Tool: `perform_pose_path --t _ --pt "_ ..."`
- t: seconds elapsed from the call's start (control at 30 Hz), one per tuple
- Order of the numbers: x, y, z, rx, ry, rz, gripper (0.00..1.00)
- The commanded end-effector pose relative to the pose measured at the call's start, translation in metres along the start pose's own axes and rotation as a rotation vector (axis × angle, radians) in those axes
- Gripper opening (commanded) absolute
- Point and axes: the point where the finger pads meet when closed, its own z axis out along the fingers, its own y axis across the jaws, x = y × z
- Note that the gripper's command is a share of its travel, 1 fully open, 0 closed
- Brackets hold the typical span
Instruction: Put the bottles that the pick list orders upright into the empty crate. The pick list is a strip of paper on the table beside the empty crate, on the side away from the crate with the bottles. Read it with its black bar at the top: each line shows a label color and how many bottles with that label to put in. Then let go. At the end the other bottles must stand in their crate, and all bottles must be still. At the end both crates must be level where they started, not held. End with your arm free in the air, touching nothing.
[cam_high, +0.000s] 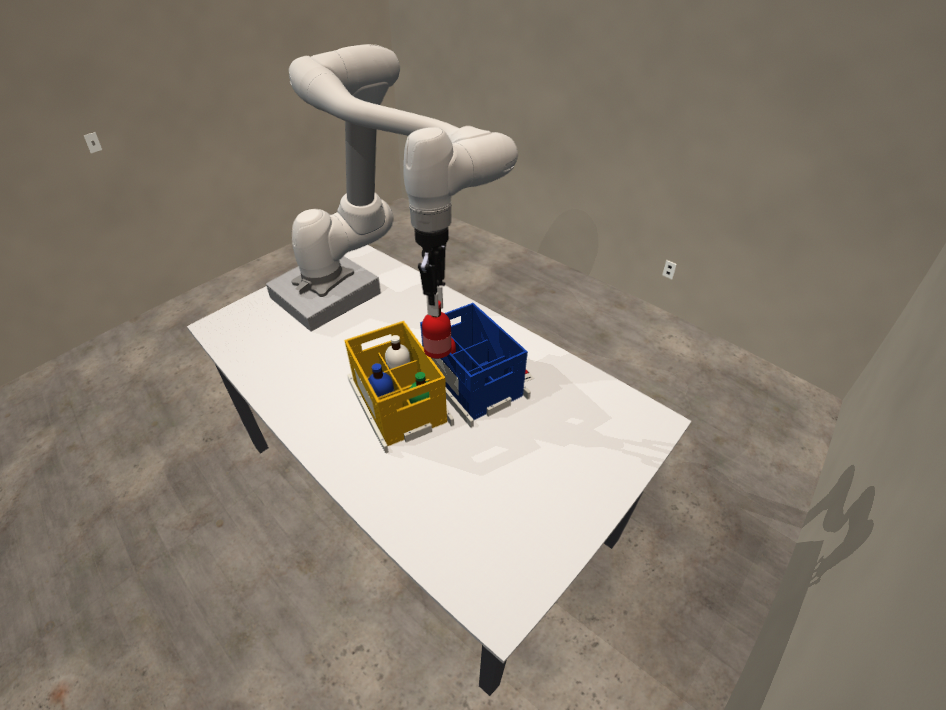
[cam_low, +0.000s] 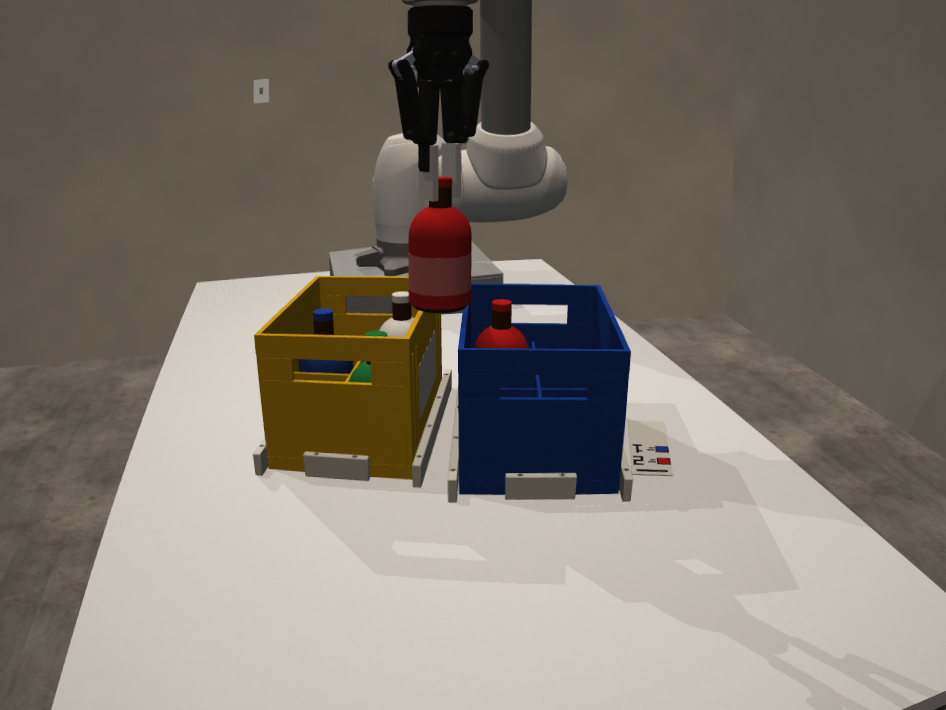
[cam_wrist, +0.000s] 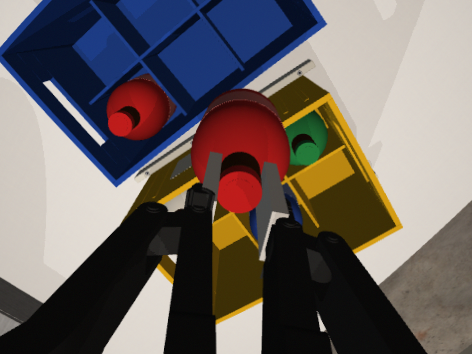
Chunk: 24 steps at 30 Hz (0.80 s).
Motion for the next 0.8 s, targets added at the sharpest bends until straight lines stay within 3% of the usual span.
perform_pose_path --t 0.0,0.77 --pt "0.002 -0.004 0.0 0.0 0.0 0.0 0.0" --pt "0.023 -0.04 0.0 0.0 0.0 0.0 0.0"
